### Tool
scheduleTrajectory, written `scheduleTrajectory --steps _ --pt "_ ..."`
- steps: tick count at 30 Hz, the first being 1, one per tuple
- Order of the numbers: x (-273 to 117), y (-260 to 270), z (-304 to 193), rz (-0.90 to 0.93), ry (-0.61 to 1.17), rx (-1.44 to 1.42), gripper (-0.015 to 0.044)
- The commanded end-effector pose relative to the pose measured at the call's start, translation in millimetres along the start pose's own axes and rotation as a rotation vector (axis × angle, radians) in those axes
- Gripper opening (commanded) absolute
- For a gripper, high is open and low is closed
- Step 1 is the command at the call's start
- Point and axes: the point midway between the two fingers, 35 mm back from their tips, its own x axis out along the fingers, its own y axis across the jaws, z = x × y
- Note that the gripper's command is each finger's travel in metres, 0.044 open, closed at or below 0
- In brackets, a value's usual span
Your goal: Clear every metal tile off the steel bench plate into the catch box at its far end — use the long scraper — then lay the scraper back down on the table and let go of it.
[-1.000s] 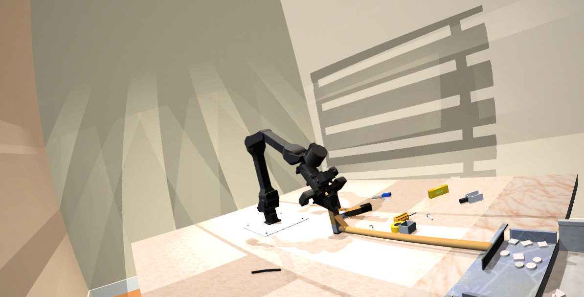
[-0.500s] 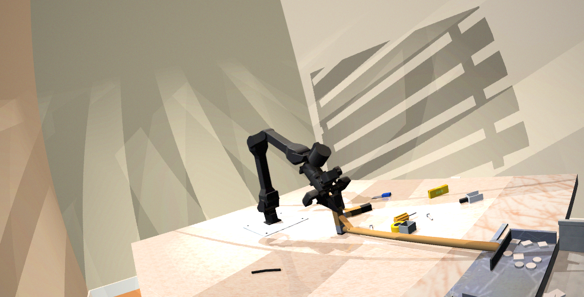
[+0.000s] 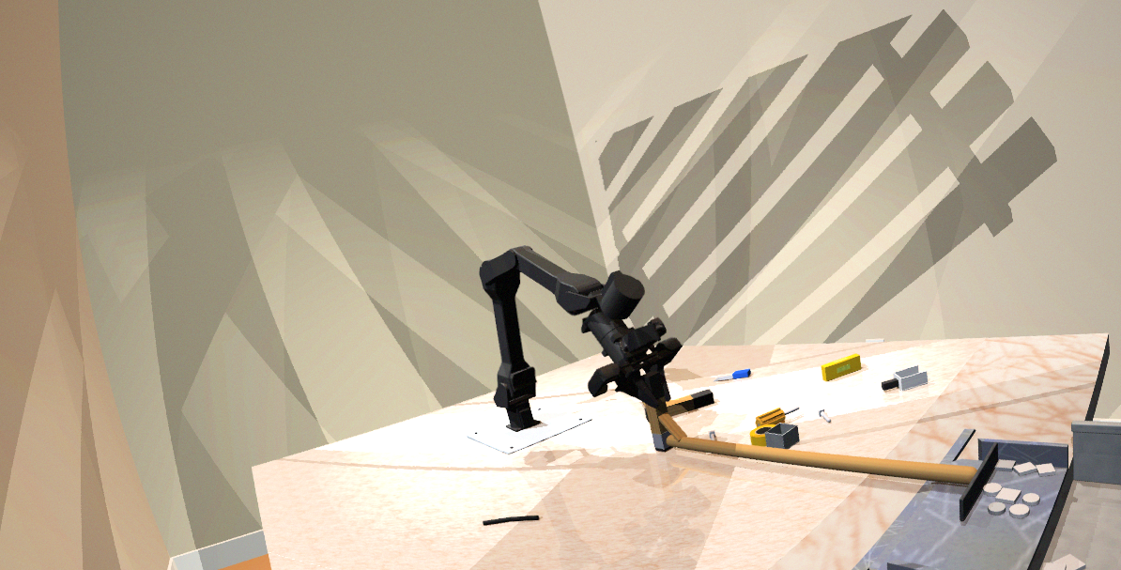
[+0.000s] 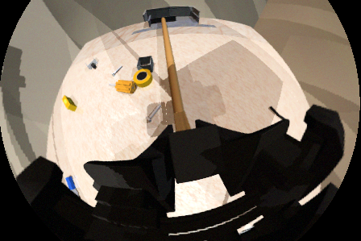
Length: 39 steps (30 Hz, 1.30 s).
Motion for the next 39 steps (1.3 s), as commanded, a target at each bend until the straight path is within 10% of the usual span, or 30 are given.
scheduleTrajectory --steps 1,39 --pt "1 1 11 0.005 -0.016 -0.005 0.0" --pt "35 -2 58 0.005 -0.021 -0.005 0.0"
